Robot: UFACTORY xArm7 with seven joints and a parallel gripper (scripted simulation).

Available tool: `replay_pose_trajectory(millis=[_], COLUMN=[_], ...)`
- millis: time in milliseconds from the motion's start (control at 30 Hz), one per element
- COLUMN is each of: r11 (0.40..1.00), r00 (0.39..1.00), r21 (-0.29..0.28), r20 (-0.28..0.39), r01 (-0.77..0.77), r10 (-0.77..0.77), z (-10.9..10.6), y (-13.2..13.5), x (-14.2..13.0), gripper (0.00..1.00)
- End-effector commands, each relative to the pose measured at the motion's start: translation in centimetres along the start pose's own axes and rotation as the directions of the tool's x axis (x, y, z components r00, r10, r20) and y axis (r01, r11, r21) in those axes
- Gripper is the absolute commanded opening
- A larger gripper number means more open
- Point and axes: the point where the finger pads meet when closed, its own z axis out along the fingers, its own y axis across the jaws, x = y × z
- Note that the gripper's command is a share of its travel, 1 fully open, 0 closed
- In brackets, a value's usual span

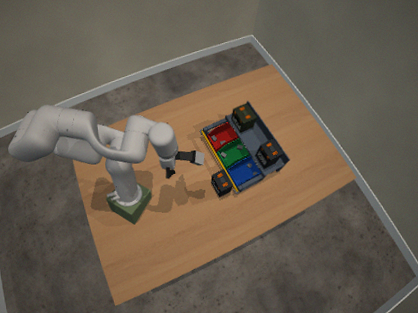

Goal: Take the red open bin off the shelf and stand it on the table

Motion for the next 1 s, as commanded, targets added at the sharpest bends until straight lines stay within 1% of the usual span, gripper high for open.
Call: replay_pose_trajectory(millis=[0,67,467,533,633,967], r11=[0.989,0.968,0.968,0.938,0.873,0.873], r00=[0.989,0.969,0.969,0.94,0.877,0.877], r21=[0.027,0.044,0.044,0.061,0.086,0.086], r20=[0.0,0.004,0.004,0.01,0.022,0.022], r01=[-0.145,-0.245,-0.245,-0.341,-0.481,-0.481], r10=[0.145,0.246,0.246,0.341,0.481,0.481], z=[1.0,1.8,1.8,1.6,1.4,1.4], y=[1.5,2.5,2.5,2.3,2.1,2.1], x=[-2.2,-3.8,-3.8,-3.5,-3.1,-3.1], gripper=[1.0,1.0,1.0,1.0,1.0,1.0])
